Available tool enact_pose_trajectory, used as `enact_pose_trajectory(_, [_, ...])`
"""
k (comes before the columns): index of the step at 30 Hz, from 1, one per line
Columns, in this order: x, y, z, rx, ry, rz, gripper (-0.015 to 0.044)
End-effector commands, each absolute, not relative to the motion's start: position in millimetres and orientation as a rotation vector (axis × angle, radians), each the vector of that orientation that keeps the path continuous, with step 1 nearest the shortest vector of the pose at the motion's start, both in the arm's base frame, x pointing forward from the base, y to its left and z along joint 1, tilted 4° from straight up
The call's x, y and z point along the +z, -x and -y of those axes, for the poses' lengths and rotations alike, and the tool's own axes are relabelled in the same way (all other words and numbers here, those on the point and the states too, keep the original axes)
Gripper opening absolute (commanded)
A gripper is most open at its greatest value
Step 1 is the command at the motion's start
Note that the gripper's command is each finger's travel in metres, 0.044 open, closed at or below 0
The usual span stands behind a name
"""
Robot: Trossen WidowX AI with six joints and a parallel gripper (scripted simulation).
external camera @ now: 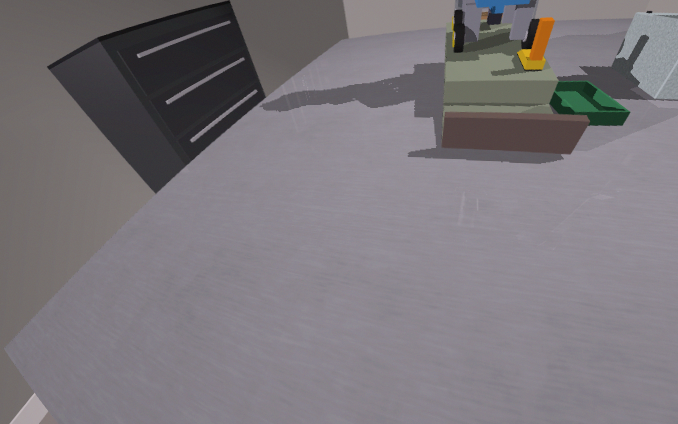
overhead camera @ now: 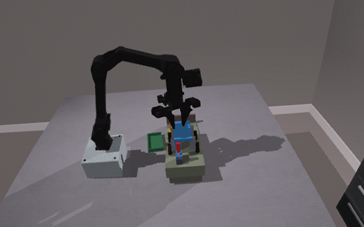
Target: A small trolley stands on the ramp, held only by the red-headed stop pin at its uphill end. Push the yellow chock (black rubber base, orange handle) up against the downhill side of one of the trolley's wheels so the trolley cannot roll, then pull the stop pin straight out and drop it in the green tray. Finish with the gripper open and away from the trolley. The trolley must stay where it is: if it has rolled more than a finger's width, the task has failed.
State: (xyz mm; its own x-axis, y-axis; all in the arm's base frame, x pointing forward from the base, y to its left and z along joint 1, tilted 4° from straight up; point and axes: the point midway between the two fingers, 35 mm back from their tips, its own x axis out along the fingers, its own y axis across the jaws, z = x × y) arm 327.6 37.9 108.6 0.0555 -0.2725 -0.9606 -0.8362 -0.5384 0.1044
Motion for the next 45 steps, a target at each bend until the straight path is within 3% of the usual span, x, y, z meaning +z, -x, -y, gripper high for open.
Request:
enact_pose_trajectory(1, [121, -332, 6, 1.240, 1.670, -1.310, 0.0190])
enact_pose_trajectory(5, [127, -332, 30, 1.098, 1.570, -1.404, 0.0190])
enact_pose_trajectory(45, [99, -333, 40, 1.098, 1.571, -1.405, 0.0190])
